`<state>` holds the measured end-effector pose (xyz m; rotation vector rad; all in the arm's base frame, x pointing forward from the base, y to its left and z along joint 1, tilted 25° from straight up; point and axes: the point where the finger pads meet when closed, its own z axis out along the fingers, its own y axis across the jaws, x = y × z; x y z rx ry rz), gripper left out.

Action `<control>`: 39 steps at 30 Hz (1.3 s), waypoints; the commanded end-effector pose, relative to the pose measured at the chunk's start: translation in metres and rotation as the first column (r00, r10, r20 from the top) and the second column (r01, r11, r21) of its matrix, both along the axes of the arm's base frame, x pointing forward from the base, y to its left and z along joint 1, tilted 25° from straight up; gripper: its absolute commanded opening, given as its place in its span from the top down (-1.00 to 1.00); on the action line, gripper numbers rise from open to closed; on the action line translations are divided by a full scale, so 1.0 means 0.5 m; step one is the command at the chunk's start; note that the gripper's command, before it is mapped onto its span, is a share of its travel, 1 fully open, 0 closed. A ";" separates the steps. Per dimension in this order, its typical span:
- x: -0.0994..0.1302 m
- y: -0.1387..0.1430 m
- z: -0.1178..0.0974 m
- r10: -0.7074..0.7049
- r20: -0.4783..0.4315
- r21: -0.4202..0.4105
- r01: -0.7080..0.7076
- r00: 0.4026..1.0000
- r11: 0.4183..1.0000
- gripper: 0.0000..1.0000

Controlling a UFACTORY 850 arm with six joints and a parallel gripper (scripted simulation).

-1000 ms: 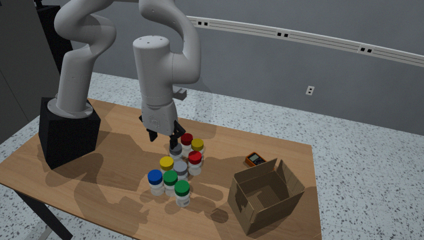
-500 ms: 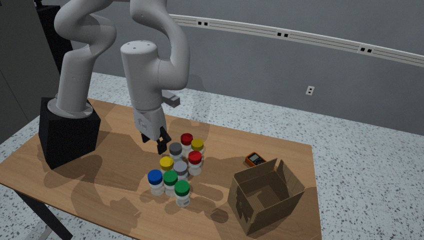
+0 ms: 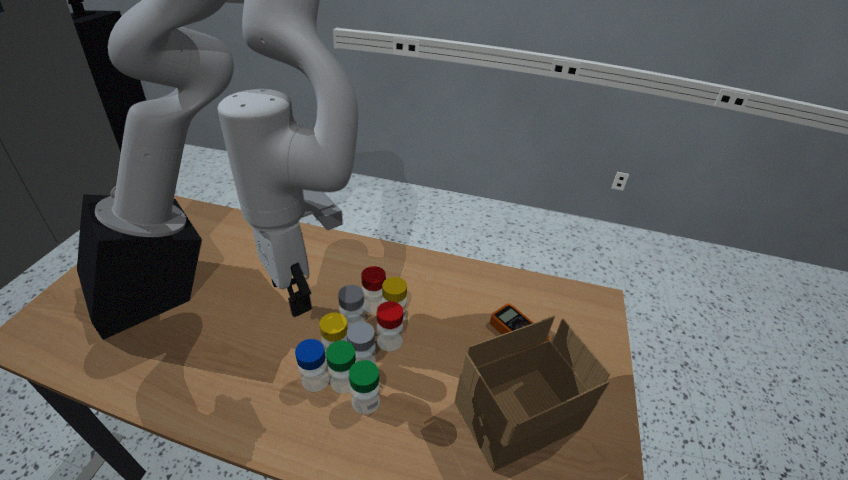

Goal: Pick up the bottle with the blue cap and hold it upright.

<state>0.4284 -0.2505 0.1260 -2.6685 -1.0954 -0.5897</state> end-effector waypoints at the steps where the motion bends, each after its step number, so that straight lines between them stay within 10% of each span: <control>1: -0.009 -0.002 -0.007 -0.048 -0.019 0.013 0.049 0.999 0.999 -0.58; 39: 0.029 0.037 -0.129 -0.098 -0.027 0.038 0.099 0.995 0.994 -0.58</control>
